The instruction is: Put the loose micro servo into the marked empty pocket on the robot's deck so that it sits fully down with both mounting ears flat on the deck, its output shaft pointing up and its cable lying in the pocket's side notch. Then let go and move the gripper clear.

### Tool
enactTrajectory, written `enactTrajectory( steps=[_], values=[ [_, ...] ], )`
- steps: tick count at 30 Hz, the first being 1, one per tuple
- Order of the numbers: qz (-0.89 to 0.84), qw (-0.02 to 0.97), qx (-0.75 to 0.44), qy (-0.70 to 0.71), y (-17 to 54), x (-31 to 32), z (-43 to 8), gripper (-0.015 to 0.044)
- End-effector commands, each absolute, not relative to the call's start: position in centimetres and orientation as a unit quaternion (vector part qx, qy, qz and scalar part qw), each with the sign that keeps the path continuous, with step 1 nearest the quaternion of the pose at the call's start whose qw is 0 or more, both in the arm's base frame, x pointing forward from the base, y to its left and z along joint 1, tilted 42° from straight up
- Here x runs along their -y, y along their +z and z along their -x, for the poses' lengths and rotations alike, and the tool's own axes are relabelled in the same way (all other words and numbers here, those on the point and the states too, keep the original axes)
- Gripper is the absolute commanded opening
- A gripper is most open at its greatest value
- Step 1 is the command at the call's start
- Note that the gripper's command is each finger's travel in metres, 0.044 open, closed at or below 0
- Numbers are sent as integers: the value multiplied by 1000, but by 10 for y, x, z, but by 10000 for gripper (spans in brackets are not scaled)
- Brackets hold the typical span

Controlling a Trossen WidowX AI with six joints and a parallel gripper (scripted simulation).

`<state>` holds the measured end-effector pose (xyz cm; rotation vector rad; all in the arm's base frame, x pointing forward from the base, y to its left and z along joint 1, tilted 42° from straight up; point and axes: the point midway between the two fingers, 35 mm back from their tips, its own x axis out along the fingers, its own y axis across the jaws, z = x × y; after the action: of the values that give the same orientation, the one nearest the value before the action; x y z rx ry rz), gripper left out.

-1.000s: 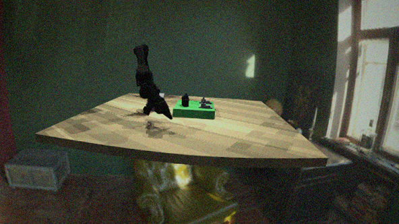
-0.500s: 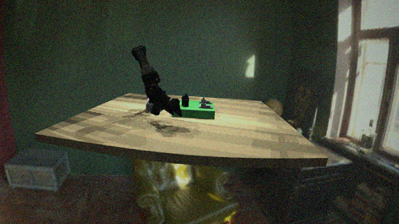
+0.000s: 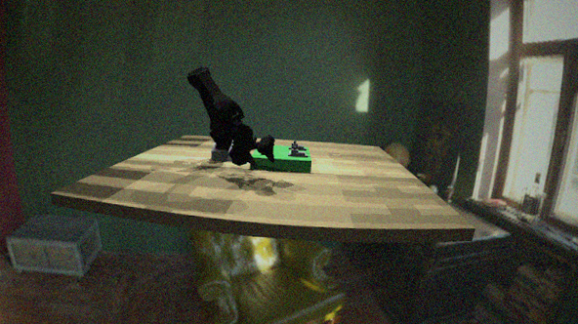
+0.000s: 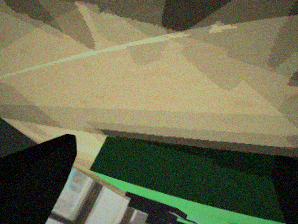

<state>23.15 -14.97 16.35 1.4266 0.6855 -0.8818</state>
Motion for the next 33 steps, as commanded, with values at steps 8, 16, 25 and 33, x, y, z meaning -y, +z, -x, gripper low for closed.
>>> enactTrajectory(
  steps=[8, 16, 25, 33],
  values=[
    [-527, 669, -392, -348, 149, 126, -242, 440],
    [-454, 700, -454, -314, 139, 107, -248, 440],
    [-360, 728, -519, -266, 129, 86, -251, 440],
    [-270, 743, -573, -217, 120, 68, -251, 440]
  ],
)
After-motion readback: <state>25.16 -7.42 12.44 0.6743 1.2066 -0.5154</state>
